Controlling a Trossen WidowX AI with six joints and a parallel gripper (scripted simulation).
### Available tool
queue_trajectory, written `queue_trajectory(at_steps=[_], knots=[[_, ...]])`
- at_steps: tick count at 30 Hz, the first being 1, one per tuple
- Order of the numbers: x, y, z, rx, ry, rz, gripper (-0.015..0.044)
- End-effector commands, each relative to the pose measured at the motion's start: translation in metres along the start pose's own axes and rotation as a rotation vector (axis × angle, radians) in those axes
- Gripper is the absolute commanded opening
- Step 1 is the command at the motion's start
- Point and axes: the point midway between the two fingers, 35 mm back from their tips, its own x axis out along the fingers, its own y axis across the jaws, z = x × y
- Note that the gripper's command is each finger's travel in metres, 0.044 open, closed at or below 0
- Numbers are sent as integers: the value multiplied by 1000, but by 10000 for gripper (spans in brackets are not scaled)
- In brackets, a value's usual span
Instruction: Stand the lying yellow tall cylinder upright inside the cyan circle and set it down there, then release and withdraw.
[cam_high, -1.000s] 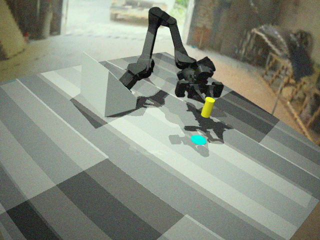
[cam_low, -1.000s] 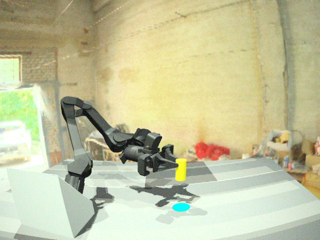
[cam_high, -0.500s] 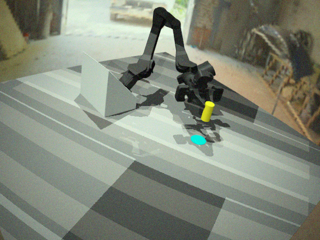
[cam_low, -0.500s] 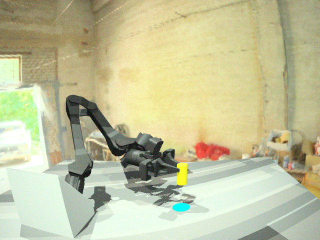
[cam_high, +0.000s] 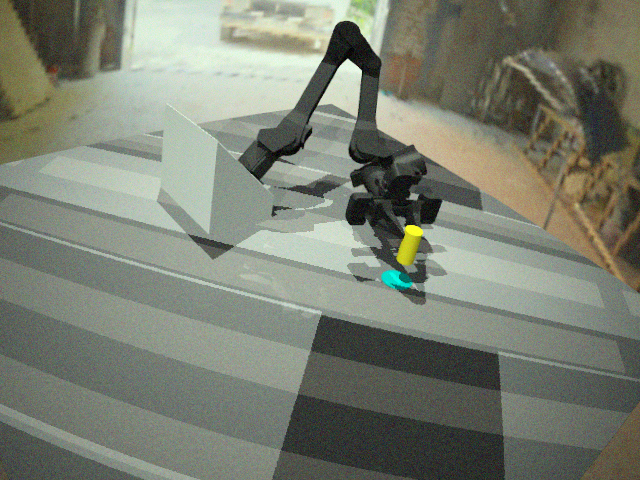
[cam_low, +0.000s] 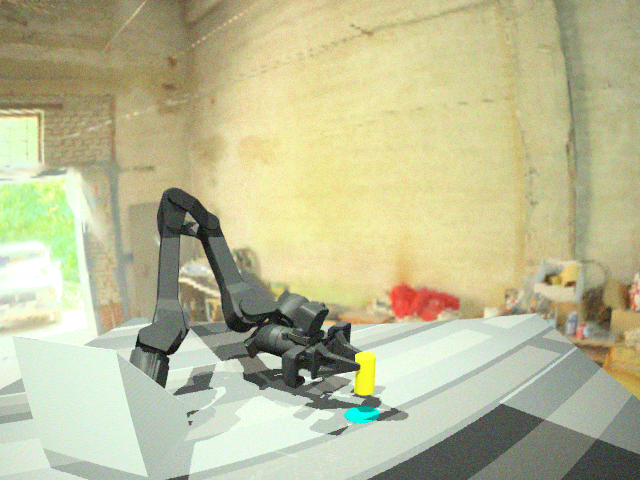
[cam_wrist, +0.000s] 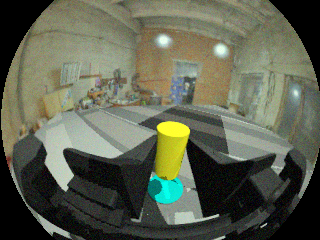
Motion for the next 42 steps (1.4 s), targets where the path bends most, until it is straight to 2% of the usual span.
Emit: queue_trajectory(at_steps=[1,16,27,38,42], knots=[[0,-2,-12,4,-6,-1,105],[2,-3,-46,-3,1,1,105],[2,-3,-46,-4,1,1,105],[2,-3,-46,-4,1,1,394],[2,-3,-46,-4,1,1,400]])
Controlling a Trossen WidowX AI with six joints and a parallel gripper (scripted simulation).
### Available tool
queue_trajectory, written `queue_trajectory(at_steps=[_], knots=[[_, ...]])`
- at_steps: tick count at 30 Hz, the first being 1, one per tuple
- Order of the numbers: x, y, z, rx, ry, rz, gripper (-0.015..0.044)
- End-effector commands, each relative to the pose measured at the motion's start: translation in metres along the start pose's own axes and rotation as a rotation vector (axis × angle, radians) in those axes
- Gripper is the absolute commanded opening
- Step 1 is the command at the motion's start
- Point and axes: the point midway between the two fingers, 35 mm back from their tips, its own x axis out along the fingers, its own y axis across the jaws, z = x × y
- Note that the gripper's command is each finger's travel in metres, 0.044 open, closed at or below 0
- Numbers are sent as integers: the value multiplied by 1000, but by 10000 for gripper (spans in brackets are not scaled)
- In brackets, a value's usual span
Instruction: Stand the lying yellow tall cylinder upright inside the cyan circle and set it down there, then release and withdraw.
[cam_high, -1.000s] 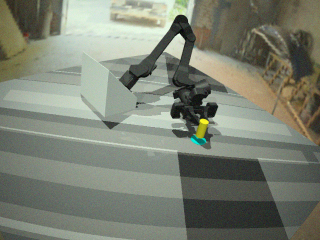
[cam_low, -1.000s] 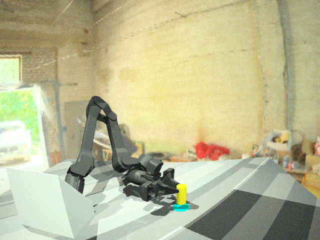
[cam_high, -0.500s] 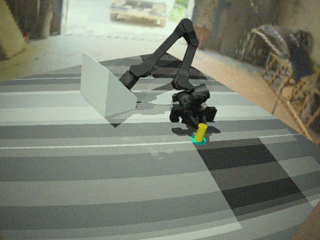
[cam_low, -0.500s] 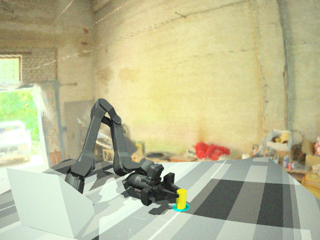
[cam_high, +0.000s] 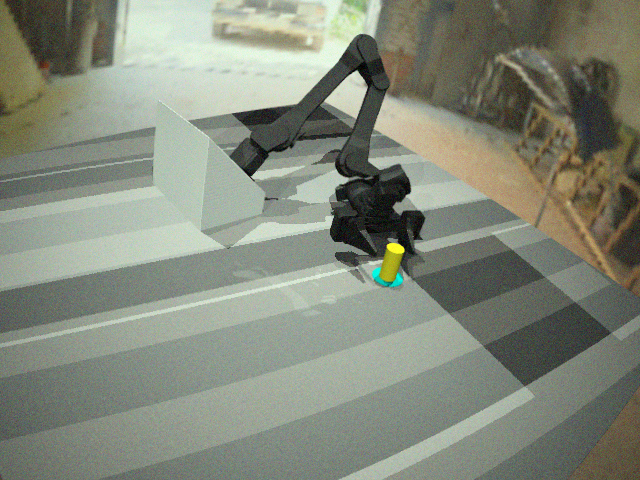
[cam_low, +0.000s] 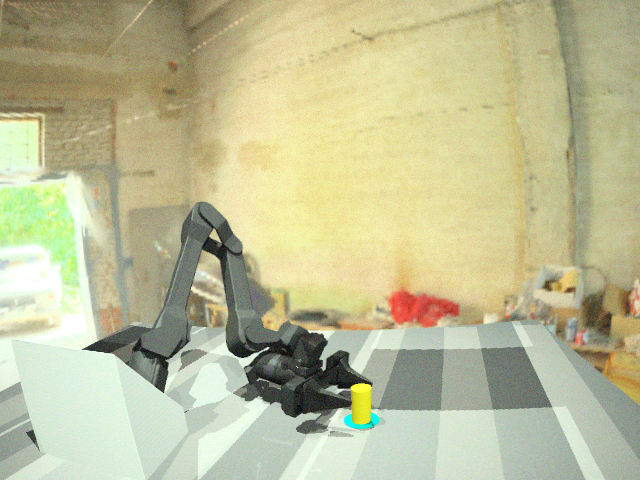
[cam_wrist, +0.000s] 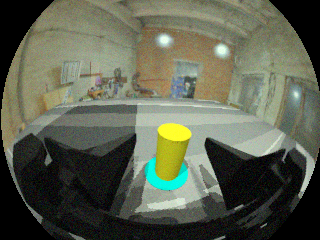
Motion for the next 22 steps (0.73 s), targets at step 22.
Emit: queue_trajectory(at_steps=[22], knots=[[-10,-1,91,14,-16,1,400]])
